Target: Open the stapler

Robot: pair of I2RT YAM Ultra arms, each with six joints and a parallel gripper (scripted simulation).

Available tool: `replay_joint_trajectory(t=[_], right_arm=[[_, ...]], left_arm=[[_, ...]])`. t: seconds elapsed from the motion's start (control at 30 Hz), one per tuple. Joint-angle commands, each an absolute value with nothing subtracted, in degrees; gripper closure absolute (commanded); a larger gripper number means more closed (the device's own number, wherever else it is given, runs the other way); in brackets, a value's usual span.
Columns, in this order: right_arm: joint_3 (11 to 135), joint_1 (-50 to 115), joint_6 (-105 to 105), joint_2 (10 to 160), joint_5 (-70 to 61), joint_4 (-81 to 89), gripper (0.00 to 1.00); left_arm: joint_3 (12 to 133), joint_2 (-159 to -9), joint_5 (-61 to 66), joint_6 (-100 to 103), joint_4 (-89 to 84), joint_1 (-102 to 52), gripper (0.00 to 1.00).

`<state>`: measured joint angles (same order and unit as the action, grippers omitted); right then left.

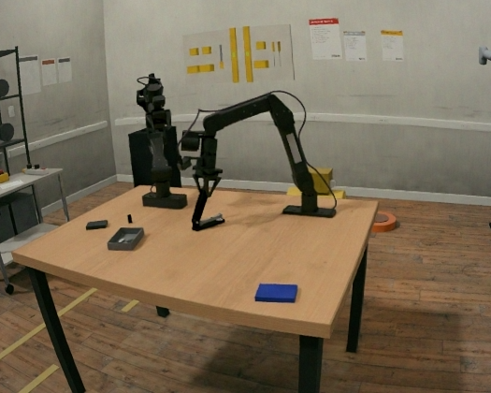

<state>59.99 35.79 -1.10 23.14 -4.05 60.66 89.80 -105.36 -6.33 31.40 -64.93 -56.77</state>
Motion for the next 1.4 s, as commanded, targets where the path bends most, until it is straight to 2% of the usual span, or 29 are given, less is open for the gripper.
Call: replay_joint_trajectory(t=[0.0, 0.3, 0.6, 0.8, 0.83, 1.03, 1.37], right_arm=[[61.76, 35.66, -1.26, 21.69, -4.46, 61.15, 0.43], [61.76, 35.66, -1.26, 21.69, -4.46, 61.15, 0.43], [61.76, 35.66, -1.26, 21.69, -4.46, 61.15, 0.43], [61.76, 35.66, -1.26, 21.69, -4.46, 61.15, 0.43], [61.76, 35.66, -1.26, 21.69, -4.46, 61.15, 0.43], [63.46, 35.5, -1.36, 22.49, -3.54, 65.69, 0.43], [69.66, 41.45, -0.31, 24.09, 0.21, 72.4, 0.43]], left_arm=[[92.35, -103.03, -6.35, 30.72, -66.43, -56.69, 0.54], [95.16, -103.08, -7.02, 31.98, -69.2, -57.62, 0.54], [104.39, -104.29, -7.21, 32.99, -78.6, -58.68, 0.54], [106.31, -105.09, -6.58, 33.11, -80.85, -58.12, 0.54], [106.3, -105.12, -7.17, 33.16, -79.93, -58.11, 0.5], [103.95, -102.94, -11.86, 30.87, -68.01, -61.12, 0.5], [93.43, -100.98, -19.12, 24.7, -47.54, -64.55, 0.5]])
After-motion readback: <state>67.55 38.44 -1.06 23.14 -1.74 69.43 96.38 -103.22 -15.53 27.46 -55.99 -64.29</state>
